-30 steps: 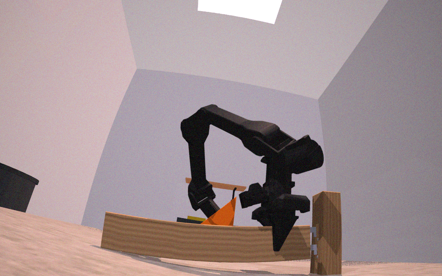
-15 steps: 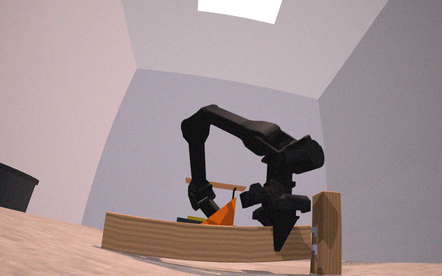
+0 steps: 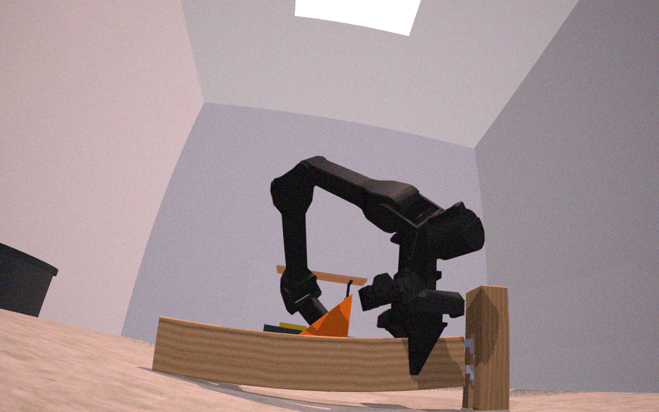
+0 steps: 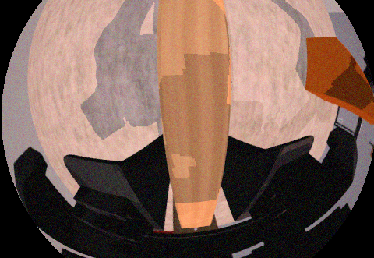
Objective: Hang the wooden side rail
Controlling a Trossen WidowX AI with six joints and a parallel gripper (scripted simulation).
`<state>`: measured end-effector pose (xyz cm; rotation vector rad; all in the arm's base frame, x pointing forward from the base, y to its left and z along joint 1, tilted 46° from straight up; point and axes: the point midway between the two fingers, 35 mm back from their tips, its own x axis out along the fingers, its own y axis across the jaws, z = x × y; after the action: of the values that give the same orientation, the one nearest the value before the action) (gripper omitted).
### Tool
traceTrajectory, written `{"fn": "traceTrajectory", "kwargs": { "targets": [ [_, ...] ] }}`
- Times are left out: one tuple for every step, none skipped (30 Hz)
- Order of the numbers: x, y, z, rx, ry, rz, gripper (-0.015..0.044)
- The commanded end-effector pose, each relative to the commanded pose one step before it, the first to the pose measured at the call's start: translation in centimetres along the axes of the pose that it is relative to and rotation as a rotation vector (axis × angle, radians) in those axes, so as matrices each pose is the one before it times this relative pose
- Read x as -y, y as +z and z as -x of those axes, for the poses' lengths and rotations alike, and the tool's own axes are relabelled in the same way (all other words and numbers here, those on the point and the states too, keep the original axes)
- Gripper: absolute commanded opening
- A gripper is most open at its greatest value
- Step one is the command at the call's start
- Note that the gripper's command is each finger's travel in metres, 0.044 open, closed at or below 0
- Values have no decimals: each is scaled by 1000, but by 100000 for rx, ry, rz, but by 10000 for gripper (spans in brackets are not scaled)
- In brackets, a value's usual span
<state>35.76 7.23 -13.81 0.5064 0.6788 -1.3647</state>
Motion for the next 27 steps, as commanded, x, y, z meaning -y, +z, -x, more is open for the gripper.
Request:
{"fn": "traceTrajectory", "kwargs": {
  "targets": [
    [-86, -437, 430, -308, 1162, 414, 0],
    [-8, -7, 2, 0, 0, 0, 0],
    [-7, -7, 6, -1, 0, 0, 0],
    [-7, -7, 7, -1, 0, 0, 0],
    [-8, -7, 8, -1, 0, 0, 0],
    [-8, -7, 8, -1, 0, 0, 0],
    [-7, -7, 8, -1, 0, 0, 0],
    [-1, -11, 12, -1, 0, 0, 0],
    [9, -11, 11, -1, 0, 0, 0],
    [11, -11, 11, -1, 0, 0, 0],
    [11, -12, 11, -1, 0, 0, 0],
    [11, -12, 11, -1, 0, 0, 0],
    [11, -12, 9, -1, 0, 0, 0],
    [11, -11, 3, -1, 0, 0, 0],
    [10, -11, -5, 0, 0, 0, 0],
    [10, -11, -11, 0, 0, 0, 0],
    [11, -11, -11, 0, 0, 0, 0],
    [11, -11, -11, 0, 0, 0, 0],
    [11, -11, -11, 0, 0, 0, 0],
    [9, -11, -11, 0, 0, 0, 0],
    [4, -11, -11, 0, 0, 0, 0],
    [-1, -11, -11, 0, 0, 0, 0],
    [-5, -10, -11, 0, 0, 0, 0],
    [-10, -10, -11, 0, 1, -1, 0],
    [-12, -11, -11, 0, 1, -1, 0],
    [-12, -11, -8, 0, 1, -1, 0],
    [-12, -11, -3, 0, 1, -1, 0]
  ]
}}
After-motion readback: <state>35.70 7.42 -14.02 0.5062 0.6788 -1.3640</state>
